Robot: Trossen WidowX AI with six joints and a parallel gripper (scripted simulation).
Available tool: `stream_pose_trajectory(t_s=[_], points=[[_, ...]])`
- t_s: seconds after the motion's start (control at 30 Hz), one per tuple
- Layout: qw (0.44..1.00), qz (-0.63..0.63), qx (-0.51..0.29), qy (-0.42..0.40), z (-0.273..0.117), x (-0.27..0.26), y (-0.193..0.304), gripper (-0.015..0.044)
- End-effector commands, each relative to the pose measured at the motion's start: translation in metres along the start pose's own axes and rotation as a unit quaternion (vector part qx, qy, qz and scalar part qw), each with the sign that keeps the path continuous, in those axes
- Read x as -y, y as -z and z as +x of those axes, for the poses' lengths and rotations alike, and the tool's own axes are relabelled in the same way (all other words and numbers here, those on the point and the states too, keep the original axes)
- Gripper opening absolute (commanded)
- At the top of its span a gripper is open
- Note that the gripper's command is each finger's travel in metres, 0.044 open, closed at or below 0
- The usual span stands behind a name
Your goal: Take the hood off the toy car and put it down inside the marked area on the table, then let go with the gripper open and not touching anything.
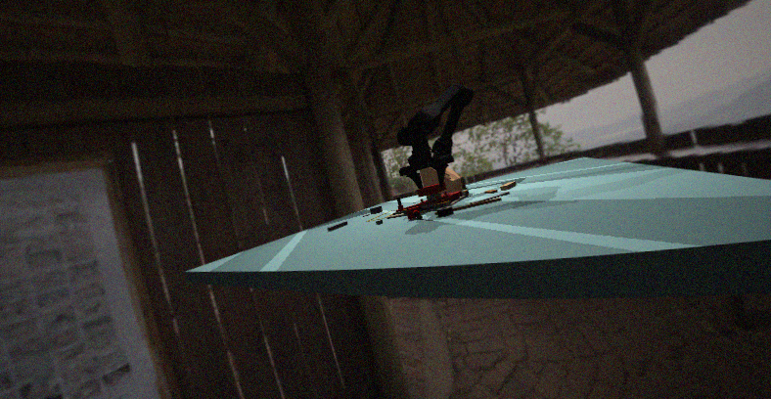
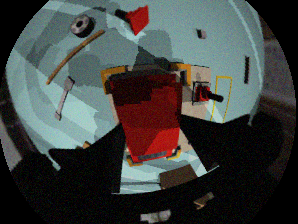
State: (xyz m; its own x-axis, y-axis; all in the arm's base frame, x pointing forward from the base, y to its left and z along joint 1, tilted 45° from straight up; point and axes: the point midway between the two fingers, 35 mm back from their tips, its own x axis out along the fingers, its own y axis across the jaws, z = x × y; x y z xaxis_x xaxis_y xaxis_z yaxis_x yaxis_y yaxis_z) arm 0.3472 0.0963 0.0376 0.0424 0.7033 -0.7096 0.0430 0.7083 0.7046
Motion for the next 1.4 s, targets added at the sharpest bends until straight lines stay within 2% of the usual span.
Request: stream_pose_trajectory(t_s=[0.0, 0.33, 0.43, 0.9, 1.37], points=[[1.000, -0.002, 0.000, -0.001, -0.003, -0.001, 0.000, 0.0000], [1.000, -0.002, 0.000, 0.000, -0.049, 0.000, 0.000, 0.0000], [1.000, 0.002, 0.001, 0.001, -0.042, 0.006, -0.002, 0.0000], [1.000, 0.003, 0.003, 0.017, -0.050, 0.108, -0.007, 0.0000], [1.000, 0.000, 0.001, 0.012, -0.053, 0.206, 0.019, 0.0000]])
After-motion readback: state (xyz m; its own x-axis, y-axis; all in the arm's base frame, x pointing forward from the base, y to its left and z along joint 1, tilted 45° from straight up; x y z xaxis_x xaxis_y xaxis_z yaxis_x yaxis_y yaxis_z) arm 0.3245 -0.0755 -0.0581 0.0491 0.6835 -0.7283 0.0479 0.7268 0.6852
